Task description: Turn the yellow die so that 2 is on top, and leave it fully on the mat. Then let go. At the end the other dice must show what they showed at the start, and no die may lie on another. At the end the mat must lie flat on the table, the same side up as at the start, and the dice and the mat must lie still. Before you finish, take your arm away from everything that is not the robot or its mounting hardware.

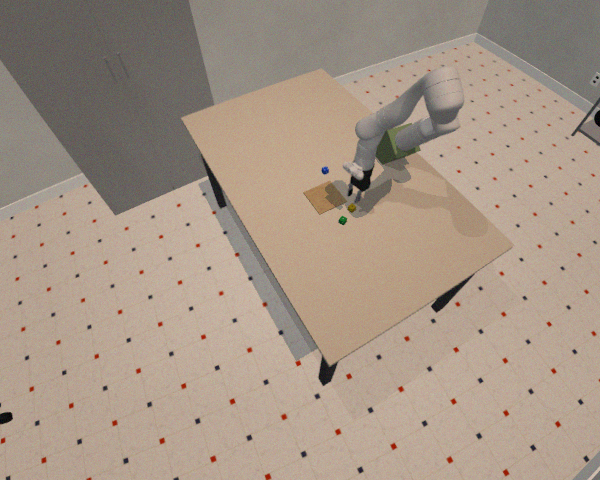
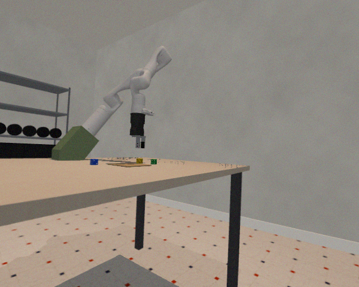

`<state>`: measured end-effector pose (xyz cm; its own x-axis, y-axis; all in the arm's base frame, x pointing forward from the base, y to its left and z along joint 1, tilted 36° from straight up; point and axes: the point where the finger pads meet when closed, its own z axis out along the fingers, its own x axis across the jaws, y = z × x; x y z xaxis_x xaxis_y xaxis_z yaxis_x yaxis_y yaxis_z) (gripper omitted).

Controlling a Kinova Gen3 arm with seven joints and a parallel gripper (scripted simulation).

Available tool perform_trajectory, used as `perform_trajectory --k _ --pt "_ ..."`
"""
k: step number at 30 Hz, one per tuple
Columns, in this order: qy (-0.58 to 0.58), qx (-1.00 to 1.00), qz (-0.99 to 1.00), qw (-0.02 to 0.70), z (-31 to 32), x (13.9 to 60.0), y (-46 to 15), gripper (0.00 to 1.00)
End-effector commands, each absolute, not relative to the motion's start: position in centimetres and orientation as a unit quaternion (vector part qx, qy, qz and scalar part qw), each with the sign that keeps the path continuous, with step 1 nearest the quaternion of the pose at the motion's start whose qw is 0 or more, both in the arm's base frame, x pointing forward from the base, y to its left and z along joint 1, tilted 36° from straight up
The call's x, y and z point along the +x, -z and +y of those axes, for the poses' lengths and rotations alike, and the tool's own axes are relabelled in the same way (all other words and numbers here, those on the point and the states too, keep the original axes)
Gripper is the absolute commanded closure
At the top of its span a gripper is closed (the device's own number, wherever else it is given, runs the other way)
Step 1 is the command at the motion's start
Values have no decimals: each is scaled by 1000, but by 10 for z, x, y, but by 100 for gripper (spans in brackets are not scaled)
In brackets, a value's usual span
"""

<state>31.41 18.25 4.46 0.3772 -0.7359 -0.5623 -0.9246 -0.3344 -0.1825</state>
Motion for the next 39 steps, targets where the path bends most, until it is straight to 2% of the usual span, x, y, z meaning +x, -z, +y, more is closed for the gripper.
perform_trajectory --k 1,39 --pt "-195 -793 523 242 184 313 -42 21" --pt "-195 -793 523 242 209 311 -8 21"
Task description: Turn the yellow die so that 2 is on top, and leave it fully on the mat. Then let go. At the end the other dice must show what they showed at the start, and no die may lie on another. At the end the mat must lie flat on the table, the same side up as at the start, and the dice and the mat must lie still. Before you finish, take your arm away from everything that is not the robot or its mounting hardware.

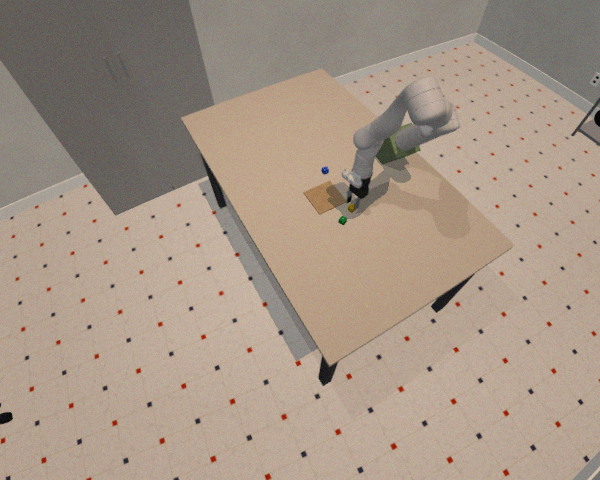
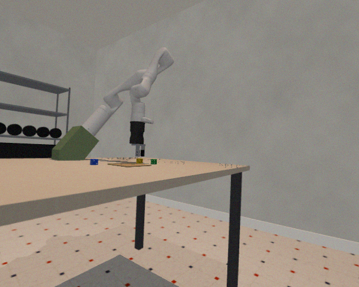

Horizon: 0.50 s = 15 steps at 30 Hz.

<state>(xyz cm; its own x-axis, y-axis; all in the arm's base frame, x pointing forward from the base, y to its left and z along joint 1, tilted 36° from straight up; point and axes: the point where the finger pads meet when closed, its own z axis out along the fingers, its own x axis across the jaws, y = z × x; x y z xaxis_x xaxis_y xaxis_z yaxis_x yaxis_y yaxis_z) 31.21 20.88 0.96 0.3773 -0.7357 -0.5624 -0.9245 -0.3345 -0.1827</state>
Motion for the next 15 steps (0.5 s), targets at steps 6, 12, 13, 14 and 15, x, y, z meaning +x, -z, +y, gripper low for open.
perform_trajectory --k 6,12,13,14,15 --pt "-195 -793 523 242 210 311 -7 21" --pt "-195 -793 523 242 210 311 -7 21" --pt "-195 -793 523 242 210 311 -7 21" --pt "-195 -793 523 242 210 311 -7 21" --pt "-195 -793 523 242 210 311 -7 21"
